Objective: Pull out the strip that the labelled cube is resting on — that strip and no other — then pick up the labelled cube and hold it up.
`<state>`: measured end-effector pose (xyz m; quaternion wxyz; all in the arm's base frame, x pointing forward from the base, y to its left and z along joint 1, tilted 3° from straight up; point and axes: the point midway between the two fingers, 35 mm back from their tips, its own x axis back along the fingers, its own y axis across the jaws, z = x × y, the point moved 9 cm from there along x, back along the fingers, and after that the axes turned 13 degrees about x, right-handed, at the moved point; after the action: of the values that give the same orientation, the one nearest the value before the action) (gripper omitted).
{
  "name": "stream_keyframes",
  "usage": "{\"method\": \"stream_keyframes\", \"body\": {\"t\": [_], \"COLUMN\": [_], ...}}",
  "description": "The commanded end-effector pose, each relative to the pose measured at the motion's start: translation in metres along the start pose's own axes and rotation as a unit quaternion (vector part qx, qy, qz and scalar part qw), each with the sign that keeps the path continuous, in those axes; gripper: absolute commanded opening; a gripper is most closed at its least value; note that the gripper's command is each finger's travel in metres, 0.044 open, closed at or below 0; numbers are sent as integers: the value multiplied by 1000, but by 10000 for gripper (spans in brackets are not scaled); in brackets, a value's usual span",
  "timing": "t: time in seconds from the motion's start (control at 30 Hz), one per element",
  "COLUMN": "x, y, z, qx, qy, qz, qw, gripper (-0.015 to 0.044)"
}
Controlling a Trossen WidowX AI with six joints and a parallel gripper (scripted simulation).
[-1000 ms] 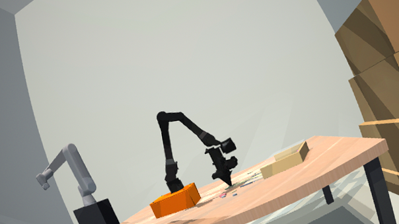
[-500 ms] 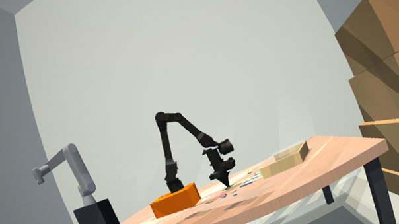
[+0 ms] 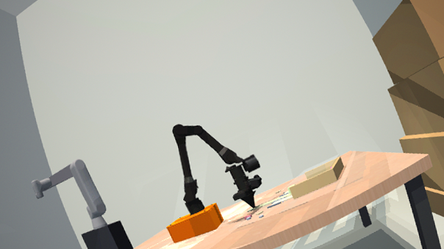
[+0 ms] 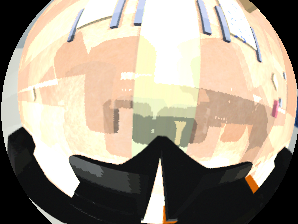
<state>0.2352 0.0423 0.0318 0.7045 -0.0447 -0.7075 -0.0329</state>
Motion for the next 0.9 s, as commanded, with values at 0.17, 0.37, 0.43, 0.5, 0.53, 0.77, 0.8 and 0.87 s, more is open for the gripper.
{"method": "stream_keyframes", "body": {"t": [0.17, 0.37, 0.43, 0.5, 0.53, 0.77, 0.8, 0.87], "x": [-4, -4, -4, -4, -4, 43, 43, 43], "y": [-1, -1, -1, -1, -1, 0, 0, 0], "z": [8, 8, 8, 8, 8, -5, -5, -5], "qx": [0, 0, 0, 0, 0, 0, 0, 0], "qy": [16, 16, 16, 16, 16, 15, 15, 15], "qz": [-1, -1, -1, -1, -1, -1, -1, -1], "qw": [1000, 1000, 1000, 1000, 1000, 1000, 1000, 1000], "gripper": [0, 0, 0, 0, 0, 0, 0, 0]}}
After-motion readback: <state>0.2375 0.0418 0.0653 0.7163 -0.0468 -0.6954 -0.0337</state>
